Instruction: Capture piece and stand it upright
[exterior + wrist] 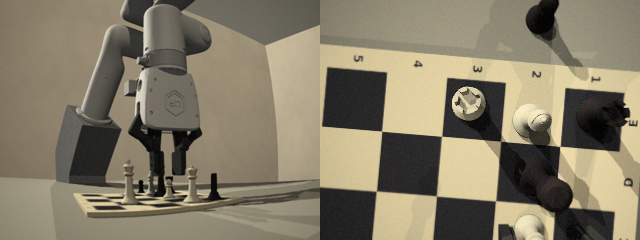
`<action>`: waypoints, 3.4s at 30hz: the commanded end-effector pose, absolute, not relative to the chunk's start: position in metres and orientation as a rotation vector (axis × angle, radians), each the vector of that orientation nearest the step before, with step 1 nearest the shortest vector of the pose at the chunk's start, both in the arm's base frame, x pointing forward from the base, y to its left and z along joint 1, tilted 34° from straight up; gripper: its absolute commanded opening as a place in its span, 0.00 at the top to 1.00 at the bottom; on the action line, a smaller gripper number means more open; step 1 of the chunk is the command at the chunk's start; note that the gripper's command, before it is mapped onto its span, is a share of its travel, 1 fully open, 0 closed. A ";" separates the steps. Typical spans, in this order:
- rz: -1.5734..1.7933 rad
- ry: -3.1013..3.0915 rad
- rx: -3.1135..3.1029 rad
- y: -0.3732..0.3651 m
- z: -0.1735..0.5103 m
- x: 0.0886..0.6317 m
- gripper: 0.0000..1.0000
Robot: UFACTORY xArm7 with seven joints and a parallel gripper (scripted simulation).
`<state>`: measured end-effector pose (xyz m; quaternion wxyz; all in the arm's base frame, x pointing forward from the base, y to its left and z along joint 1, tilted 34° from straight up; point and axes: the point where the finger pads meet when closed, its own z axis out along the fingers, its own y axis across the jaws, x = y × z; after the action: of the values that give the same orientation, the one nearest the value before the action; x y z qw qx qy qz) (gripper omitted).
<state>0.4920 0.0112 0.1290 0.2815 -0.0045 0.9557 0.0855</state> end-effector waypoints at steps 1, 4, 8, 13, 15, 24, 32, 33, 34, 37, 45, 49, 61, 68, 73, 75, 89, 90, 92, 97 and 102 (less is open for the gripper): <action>0.228 2.558 -0.011 0.011 0.130 0.493 0.65; 0.228 2.558 -0.011 0.011 0.130 0.493 0.65; 0.228 2.558 -0.011 0.011 0.131 0.493 0.65; 0.228 2.558 -0.011 0.010 0.131 0.494 0.65; 0.228 2.558 -0.011 0.010 0.131 0.494 0.65; 0.228 2.558 -0.011 0.010 0.131 0.494 0.65; 0.228 2.558 -0.011 0.010 0.131 0.494 0.65; 0.228 2.558 -0.011 0.010 0.131 0.494 0.65; 0.228 2.558 -0.011 0.010 0.131 0.494 0.65; 0.228 2.558 -0.011 0.010 0.131 0.494 0.65; 0.228 2.558 -0.011 0.010 0.131 0.494 0.65; 0.228 2.558 -0.011 0.010 0.131 0.494 0.65; 0.228 2.558 -0.011 0.011 0.126 0.497 0.65; 0.228 2.558 -0.011 0.013 0.119 0.502 0.65; 0.228 2.558 -0.011 0.015 0.111 0.507 0.65; 0.228 2.558 -0.011 0.015 0.108 0.509 0.65; 0.228 2.558 -0.011 0.016 0.104 0.511 0.65; 0.228 2.558 -0.011 0.016 0.104 0.511 0.65; 0.228 2.558 -0.011 0.016 0.104 0.511 0.65; 0.228 2.558 -0.011 0.016 0.104 0.511 0.65; 0.228 2.558 -0.011 0.016 0.104 0.511 0.65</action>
<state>0.5107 0.0163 0.1027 0.2815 -0.0045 0.9557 0.0856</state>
